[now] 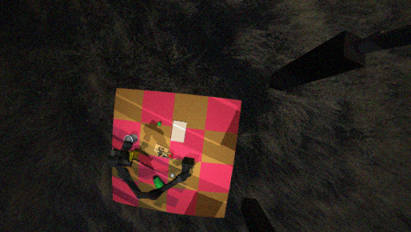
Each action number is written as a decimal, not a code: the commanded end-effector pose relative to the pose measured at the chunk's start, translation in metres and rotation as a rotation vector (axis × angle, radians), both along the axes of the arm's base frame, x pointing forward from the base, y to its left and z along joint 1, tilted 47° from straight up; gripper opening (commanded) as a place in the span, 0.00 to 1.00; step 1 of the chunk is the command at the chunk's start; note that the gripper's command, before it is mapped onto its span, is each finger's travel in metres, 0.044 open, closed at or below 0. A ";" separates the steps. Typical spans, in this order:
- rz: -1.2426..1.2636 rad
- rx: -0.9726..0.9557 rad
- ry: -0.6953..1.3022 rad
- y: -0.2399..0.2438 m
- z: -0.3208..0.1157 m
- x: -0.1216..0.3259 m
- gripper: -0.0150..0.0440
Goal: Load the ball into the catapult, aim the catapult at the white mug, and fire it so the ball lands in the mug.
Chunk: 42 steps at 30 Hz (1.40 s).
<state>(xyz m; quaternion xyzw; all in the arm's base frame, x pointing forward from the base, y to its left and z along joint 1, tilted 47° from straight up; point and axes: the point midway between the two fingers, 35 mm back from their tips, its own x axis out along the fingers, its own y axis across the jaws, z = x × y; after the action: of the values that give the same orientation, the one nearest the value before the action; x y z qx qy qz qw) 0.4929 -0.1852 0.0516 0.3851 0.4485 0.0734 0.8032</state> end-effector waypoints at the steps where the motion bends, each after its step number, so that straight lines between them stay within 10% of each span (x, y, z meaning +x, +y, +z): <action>1: 0.001 0.007 -0.002 0.001 0.000 0.000 0.29; 42: 0.677 -0.471 0.025 0.124 0.004 -0.097 0.25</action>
<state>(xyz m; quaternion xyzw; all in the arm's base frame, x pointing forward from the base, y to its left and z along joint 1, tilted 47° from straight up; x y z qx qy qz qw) 0.4104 -0.0726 0.0562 0.0638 0.5535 0.2047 0.8048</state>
